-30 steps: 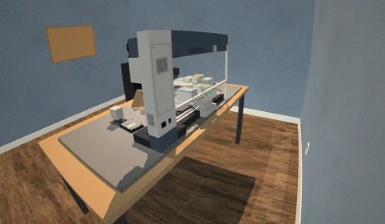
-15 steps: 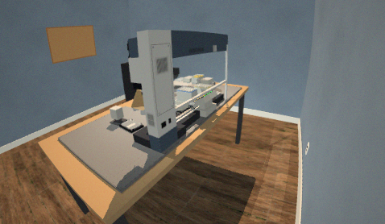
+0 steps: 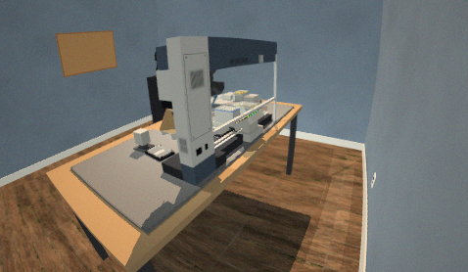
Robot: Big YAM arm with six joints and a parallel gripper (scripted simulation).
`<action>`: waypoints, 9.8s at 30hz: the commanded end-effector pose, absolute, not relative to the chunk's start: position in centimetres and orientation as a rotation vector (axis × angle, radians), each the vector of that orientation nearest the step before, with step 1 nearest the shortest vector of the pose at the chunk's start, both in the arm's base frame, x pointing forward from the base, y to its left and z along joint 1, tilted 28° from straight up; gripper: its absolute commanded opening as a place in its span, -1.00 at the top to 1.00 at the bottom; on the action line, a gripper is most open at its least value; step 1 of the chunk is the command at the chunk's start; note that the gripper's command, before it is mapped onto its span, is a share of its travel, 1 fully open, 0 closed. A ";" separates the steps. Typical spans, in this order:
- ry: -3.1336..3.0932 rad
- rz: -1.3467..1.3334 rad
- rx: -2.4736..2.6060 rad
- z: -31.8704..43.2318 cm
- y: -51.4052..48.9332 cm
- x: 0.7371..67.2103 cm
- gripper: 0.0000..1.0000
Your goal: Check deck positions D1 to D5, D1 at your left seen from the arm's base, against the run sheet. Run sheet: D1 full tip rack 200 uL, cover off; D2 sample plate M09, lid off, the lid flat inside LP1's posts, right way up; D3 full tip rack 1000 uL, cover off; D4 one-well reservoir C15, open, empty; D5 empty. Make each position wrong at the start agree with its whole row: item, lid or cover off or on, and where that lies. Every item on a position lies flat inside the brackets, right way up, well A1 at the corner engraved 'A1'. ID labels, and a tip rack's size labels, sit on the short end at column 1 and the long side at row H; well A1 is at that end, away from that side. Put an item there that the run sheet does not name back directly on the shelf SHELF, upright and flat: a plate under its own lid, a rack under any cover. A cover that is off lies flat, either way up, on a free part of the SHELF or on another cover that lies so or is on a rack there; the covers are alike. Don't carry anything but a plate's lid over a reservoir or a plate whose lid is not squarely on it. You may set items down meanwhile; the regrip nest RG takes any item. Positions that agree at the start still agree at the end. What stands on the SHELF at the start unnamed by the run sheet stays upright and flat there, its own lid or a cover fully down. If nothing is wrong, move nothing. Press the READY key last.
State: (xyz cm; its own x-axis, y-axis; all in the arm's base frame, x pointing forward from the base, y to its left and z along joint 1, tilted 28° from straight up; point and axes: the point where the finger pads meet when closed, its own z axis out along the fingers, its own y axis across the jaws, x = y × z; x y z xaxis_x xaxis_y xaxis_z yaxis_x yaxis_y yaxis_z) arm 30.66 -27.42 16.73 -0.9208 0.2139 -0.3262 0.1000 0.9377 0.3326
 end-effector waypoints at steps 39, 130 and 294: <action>2.692 0.379 0.250 21.2 -22.0 32.2 -1.00; 2.629 0.394 0.230 30.0 -2.0 35.3 -1.00; 2.700 0.410 0.239 27.8 1.4 24.1 -1.00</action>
State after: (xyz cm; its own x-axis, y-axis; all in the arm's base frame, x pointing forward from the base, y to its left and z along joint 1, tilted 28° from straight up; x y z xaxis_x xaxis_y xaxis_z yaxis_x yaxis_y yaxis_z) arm 25.21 2.50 27.32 -0.9095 0.2534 -0.3295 0.1399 0.9331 0.3314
